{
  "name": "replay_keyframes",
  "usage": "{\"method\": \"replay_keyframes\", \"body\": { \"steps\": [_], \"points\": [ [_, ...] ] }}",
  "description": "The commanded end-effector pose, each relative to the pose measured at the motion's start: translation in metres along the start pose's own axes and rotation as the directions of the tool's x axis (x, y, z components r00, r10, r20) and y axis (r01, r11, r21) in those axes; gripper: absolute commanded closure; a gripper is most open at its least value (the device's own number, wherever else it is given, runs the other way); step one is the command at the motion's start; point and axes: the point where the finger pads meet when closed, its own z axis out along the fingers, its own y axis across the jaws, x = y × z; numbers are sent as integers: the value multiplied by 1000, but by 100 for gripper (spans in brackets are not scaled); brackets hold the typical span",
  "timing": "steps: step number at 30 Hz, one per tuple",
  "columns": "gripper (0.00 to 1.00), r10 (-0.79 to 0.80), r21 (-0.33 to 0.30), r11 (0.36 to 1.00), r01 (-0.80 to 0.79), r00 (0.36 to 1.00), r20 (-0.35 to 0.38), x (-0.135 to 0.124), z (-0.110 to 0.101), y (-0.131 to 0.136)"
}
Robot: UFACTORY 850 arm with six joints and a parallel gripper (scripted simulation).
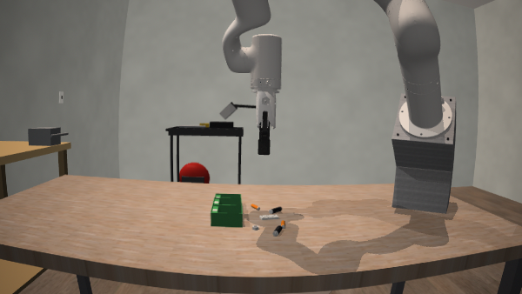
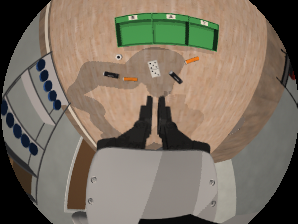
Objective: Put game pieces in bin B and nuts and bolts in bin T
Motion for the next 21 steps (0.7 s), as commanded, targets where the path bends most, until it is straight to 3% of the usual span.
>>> {"method": "replay_keyframes", "body": {
  "steps": [1, 4, 19, 21],
  "points": [
    [93, 5, 0, 1000, -5, 1000, 0, 22, 23, 24],
    [93, 5, 0, 1000, -5, 1000, 0, 27, 28, 29],
    [93, 5, 0, 1000, -5, 1000, -1, 95, 101, 105],
    [93, 5, 0, 1000, -5, 1000, -1, 95, 101, 105]
  ]
}}
